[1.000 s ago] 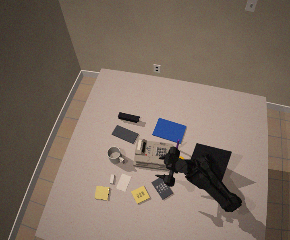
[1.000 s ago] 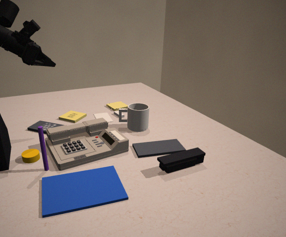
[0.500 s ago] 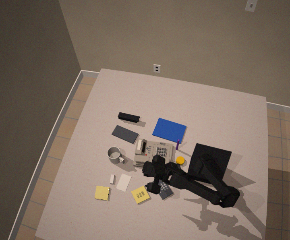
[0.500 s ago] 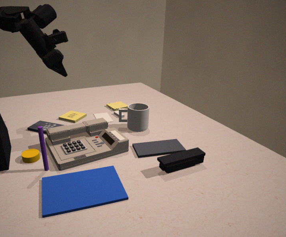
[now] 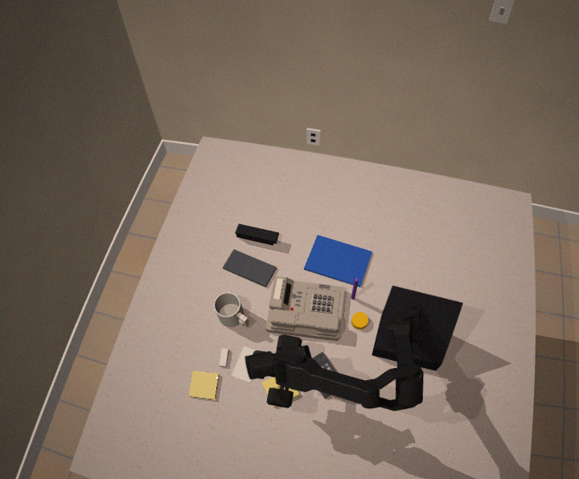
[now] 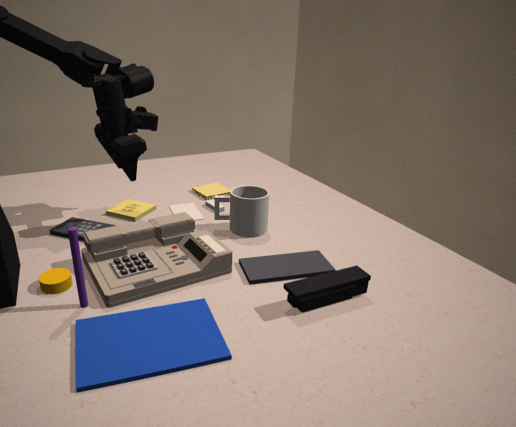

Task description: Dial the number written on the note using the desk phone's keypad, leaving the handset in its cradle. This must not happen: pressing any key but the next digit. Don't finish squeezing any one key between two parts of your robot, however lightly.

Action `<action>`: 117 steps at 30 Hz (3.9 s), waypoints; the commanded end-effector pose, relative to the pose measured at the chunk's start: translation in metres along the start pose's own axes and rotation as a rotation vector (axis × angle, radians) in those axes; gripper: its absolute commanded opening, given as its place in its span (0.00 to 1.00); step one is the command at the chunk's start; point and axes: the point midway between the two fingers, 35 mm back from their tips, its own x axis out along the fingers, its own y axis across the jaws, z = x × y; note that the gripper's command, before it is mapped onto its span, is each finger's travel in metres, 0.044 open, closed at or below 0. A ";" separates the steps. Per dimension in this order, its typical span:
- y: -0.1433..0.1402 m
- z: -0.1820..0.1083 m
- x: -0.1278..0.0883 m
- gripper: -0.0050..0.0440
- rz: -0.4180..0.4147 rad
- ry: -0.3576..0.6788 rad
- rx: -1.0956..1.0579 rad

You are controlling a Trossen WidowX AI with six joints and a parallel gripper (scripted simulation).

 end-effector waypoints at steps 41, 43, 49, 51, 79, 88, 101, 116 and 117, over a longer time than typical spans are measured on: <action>-0.023 0.032 0.059 1.00 -0.033 0.154 -0.008; -0.023 0.032 0.059 1.00 -0.033 0.154 -0.008; -0.023 0.032 0.059 1.00 -0.033 0.154 -0.008; -0.023 0.032 0.059 1.00 -0.033 0.154 -0.008; -0.023 -0.027 0.049 1.00 -0.033 0.154 -0.008; -0.007 0.006 0.009 1.00 -0.029 0.131 -0.037; 0.010 0.018 -0.044 1.00 -0.033 0.154 -0.008; -0.073 0.026 -0.045 0.51 -0.053 0.162 -0.340; -0.079 0.026 -0.046 0.46 -0.053 0.163 -0.367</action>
